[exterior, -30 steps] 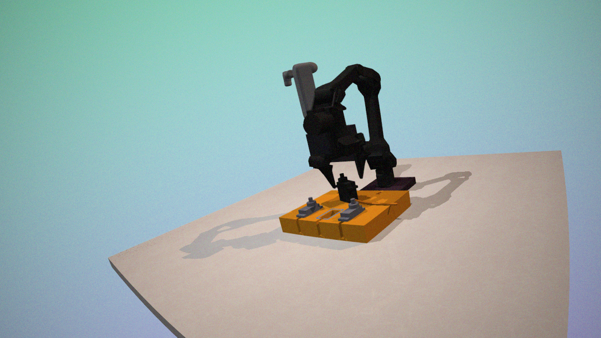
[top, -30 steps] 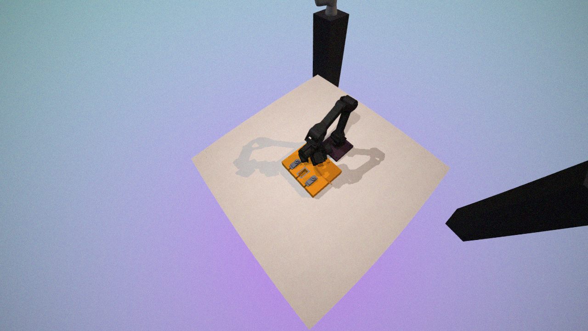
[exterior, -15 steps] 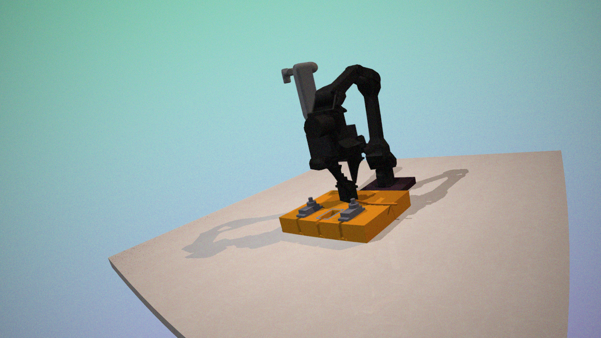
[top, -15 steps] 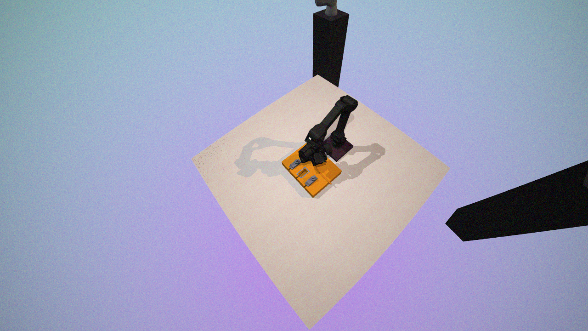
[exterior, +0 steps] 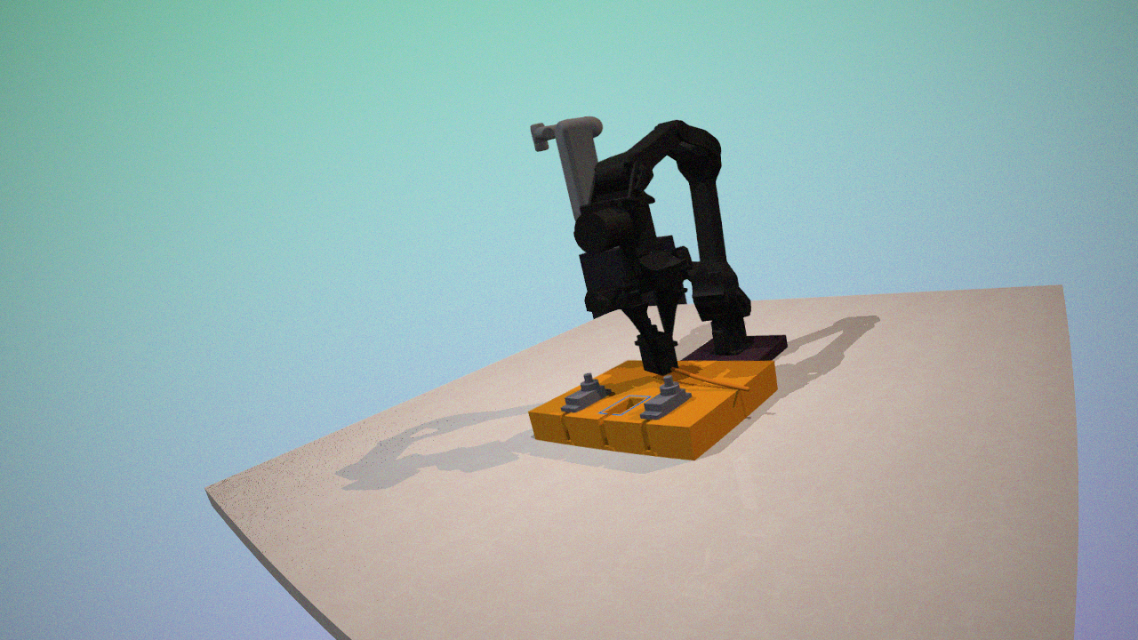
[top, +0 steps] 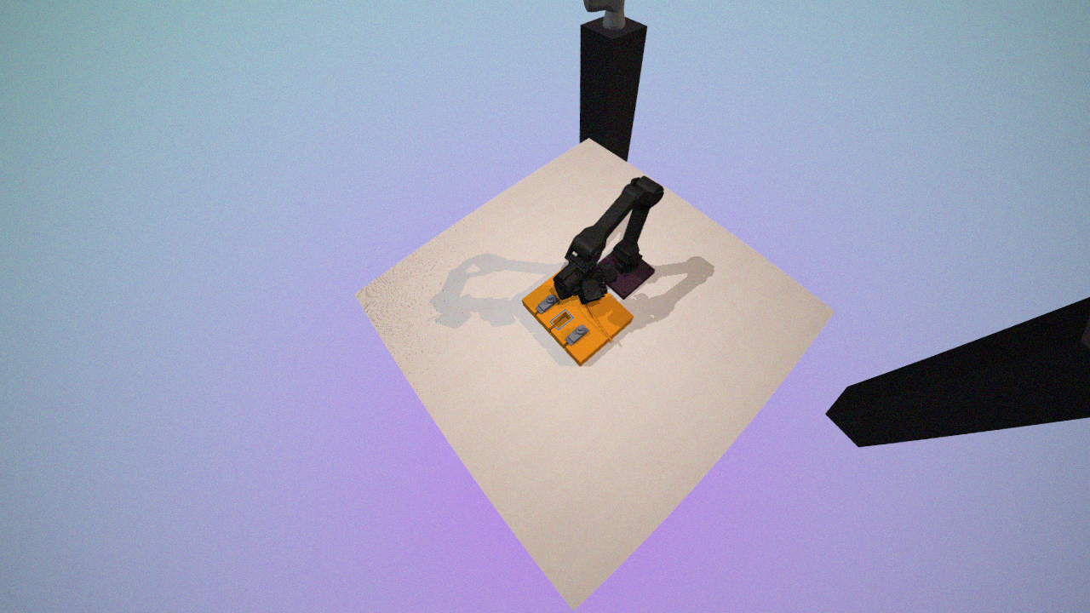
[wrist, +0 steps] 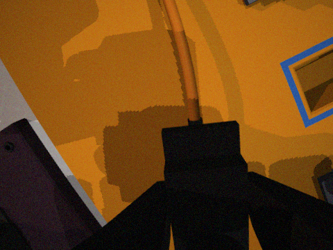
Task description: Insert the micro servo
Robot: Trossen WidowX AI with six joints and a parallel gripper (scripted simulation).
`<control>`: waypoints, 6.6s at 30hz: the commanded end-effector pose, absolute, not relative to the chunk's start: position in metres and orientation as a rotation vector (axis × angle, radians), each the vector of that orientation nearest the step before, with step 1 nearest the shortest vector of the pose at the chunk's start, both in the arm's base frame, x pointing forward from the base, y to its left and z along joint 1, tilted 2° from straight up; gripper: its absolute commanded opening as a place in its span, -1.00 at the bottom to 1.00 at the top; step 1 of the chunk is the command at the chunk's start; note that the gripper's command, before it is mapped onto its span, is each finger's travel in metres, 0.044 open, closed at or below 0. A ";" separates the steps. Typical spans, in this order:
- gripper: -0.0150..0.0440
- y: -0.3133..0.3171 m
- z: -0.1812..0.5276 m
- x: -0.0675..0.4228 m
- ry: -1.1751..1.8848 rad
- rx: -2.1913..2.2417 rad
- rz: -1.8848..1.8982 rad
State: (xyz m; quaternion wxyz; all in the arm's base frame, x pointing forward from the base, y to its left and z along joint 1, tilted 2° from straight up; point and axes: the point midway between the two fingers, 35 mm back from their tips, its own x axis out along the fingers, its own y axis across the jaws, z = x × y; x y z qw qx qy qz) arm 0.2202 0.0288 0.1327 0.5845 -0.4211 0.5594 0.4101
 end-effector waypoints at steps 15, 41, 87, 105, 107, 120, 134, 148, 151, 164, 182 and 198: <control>-0.49 0.037 0.148 0.223 1.295 -0.986 0.945; -0.49 0.026 0.148 0.224 1.444 -0.574 0.553; -0.49 0.030 0.153 0.301 1.512 -0.039 0.046; -0.49 0.032 0.149 0.334 1.510 -0.039 0.046; -0.49 0.032 0.146 0.334 1.510 -0.039 0.046; -0.49 0.032 0.136 0.335 1.510 -0.039 0.046; -0.49 0.032 0.128 0.336 1.510 -0.039 0.046; -0.49 0.032 0.117 0.336 1.510 -0.039 0.046; -0.49 0.032 0.115 0.337 1.510 -0.039 0.046; -0.49 0.032 0.105 0.337 1.510 -0.039 0.046; -0.49 0.032 0.090 0.338 1.510 -0.039 0.046; 0.14 0.032 0.087 0.338 1.510 -0.039 0.046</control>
